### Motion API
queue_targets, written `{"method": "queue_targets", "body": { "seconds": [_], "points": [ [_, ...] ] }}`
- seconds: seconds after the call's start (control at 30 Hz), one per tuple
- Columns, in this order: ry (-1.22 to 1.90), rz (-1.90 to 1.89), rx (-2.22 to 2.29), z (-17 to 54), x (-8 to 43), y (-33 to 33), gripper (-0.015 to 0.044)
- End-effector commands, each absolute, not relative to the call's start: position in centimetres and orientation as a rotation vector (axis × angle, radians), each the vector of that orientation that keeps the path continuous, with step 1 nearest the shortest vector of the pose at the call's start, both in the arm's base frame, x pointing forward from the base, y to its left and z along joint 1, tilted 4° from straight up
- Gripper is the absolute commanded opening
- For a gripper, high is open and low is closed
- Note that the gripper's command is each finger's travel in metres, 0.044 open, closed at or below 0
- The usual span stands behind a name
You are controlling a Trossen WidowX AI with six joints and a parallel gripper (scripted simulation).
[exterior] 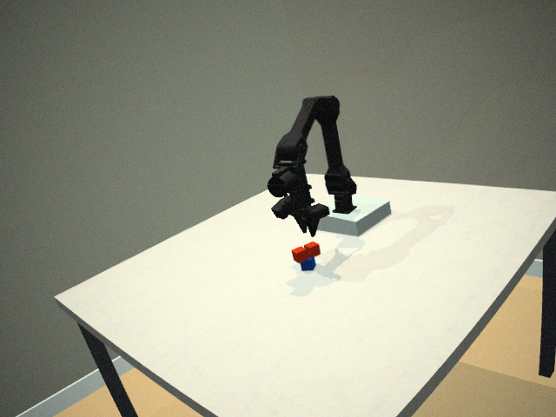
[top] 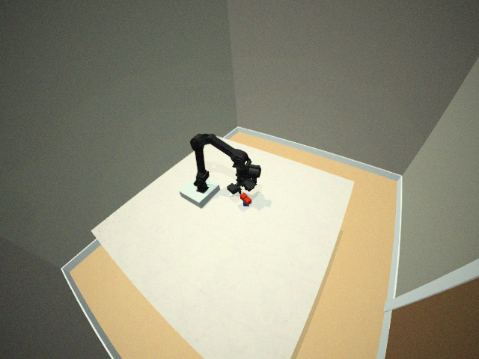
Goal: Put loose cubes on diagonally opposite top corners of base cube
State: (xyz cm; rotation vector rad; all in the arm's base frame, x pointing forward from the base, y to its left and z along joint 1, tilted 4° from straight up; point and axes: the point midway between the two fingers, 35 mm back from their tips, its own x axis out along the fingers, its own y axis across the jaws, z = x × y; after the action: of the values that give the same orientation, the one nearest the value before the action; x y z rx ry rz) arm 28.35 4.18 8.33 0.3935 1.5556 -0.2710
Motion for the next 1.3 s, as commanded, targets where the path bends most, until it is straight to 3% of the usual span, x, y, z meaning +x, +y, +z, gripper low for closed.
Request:
{"method": "queue_targets", "body": {
  "seconds": [0.0,0.73,0.97,1.27],
  "points": [
    [1.542,-0.264,0.394,9.1,28.5,4.2,0.0205],
    [1.541,-0.264,0.394,10.4,28.5,4.1,0.0205],
    [1.549,-0.269,0.395,10.9,28.4,4.0,0.0389],
    [1.556,-0.272,0.395,10.8,28.4,4.2,0.04]
  ]
}}
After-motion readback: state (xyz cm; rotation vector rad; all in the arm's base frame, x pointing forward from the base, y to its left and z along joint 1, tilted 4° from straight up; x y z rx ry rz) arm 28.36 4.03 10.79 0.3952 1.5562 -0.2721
